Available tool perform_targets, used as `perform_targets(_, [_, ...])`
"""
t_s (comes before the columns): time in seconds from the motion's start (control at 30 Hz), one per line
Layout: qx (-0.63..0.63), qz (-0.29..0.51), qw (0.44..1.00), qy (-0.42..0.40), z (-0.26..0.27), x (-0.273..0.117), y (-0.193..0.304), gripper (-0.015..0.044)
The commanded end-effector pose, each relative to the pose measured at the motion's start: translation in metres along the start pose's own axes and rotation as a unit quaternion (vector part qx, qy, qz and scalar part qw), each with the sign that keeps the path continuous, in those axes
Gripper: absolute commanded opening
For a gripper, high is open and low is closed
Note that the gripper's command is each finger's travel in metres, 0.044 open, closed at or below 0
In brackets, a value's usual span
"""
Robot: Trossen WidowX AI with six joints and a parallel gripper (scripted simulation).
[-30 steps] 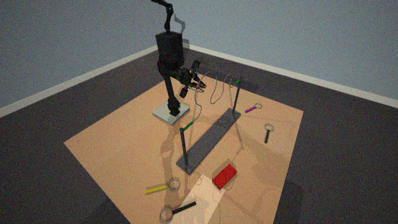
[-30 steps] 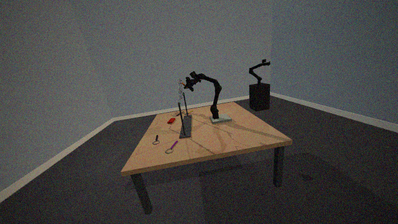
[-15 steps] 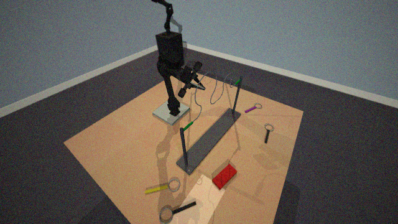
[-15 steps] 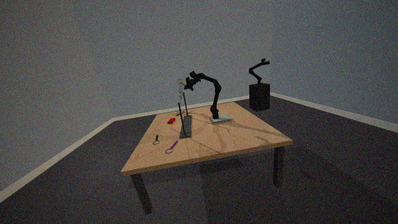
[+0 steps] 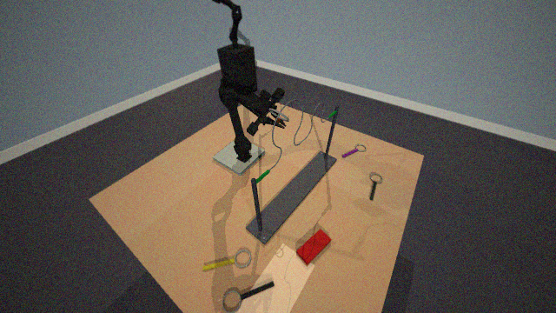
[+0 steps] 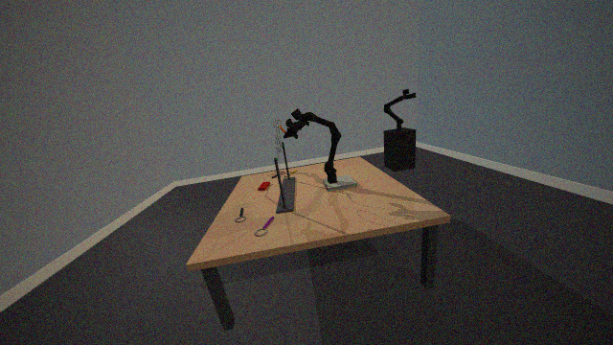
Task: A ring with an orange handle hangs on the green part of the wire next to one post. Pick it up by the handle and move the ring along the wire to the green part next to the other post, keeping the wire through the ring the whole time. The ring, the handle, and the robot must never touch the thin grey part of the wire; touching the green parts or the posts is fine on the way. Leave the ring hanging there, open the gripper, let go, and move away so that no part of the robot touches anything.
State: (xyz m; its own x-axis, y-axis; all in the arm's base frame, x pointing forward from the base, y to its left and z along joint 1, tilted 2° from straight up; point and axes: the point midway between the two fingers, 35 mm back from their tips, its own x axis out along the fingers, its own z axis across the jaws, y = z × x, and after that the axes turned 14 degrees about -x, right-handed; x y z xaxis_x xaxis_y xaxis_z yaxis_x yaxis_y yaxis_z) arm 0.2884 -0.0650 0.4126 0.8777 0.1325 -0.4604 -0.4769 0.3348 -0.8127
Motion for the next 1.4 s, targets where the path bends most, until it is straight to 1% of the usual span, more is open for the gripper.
perform_targets(0.0, [-0.021,-0.001,1.0,0.012,-0.001,-0.001,0.0,-0.015])
perform_targets(0.67, [-0.127,0.0,0.989,0.076,-0.01,-0.001,0.001,-0.015])
perform_targets(1.37, [-0.236,0.0,0.961,0.141,-0.019,-0.001,0.0,-0.015])
